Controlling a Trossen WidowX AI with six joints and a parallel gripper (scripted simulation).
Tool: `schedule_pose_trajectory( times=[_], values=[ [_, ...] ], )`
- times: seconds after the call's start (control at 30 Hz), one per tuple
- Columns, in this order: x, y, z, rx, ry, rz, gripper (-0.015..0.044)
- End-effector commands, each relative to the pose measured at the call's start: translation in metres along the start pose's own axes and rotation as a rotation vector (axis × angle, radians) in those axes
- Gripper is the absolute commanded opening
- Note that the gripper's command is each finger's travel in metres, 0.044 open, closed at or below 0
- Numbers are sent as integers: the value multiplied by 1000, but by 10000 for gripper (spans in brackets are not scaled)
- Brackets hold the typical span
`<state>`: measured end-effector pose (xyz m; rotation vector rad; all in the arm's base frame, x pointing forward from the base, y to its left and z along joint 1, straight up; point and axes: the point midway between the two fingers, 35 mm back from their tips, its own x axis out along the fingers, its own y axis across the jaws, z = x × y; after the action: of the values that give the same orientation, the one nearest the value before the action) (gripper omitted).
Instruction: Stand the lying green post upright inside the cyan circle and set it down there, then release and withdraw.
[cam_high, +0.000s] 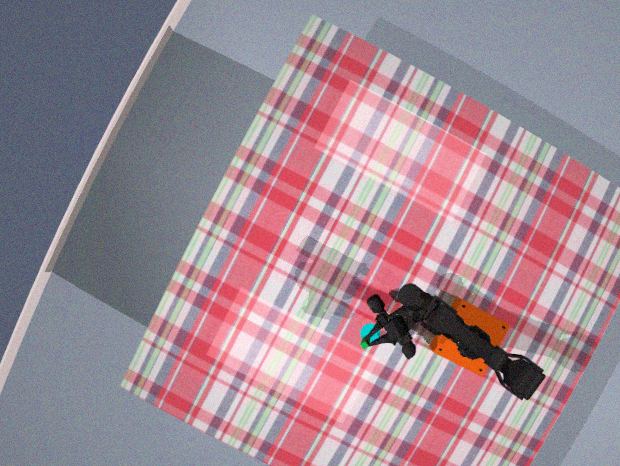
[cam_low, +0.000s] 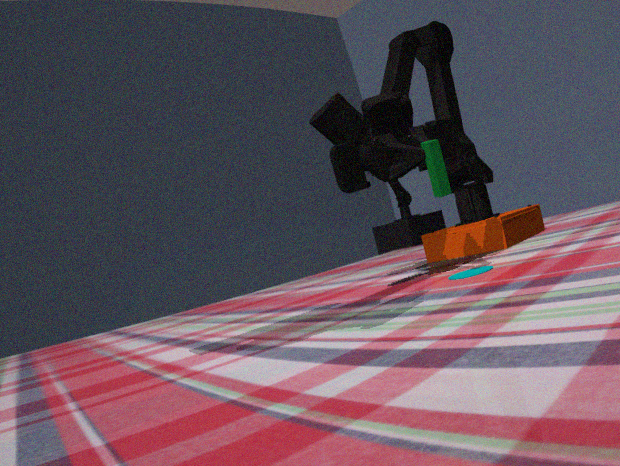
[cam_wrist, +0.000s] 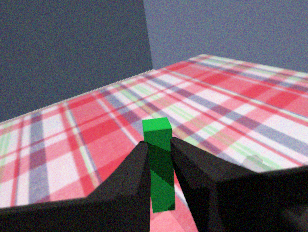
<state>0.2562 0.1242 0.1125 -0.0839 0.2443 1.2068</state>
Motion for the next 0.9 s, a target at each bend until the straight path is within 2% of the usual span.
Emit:
schedule_pose_trajectory(
  times=[0.0,0.87],
  values=[
    [-3,4,-1,-3,-21,6,23],
    [-21,24,-1,-83,-134,41,23]
  ],
)
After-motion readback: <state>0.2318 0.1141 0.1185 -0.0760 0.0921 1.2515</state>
